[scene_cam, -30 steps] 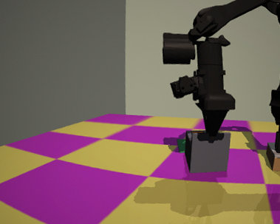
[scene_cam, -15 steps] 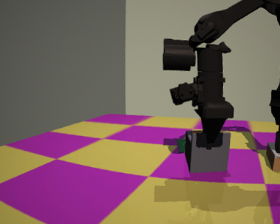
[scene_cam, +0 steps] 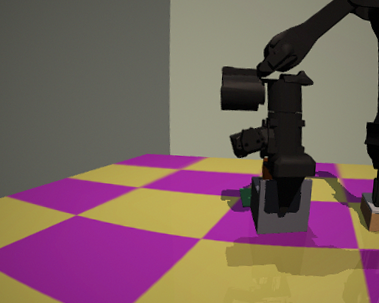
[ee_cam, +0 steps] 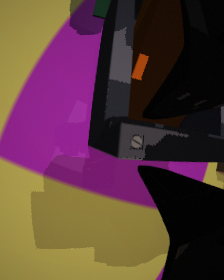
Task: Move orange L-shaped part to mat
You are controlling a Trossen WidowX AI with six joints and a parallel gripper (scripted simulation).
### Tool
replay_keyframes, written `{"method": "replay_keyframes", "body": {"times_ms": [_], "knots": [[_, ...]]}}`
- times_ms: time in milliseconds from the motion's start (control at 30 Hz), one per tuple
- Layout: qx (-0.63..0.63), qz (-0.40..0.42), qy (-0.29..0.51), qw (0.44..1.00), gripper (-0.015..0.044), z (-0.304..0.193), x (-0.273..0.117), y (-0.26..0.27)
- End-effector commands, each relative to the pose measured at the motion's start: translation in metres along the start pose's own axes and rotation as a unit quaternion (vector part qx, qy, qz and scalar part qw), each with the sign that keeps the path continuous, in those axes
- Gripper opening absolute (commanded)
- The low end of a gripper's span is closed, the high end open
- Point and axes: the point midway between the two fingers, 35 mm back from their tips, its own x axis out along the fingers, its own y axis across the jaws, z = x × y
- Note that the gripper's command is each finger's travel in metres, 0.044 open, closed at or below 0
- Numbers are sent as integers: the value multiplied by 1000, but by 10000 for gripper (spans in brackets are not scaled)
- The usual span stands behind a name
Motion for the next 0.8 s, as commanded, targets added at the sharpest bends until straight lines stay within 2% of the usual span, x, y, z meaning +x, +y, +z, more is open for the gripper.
{"method": "replay_keyframes", "body": {"times_ms": [0,767], "knots": [[-2,-4,3,1000,180,-2,5,-2],[-1,-2,3,1000,180,-1,-3,6]]}}
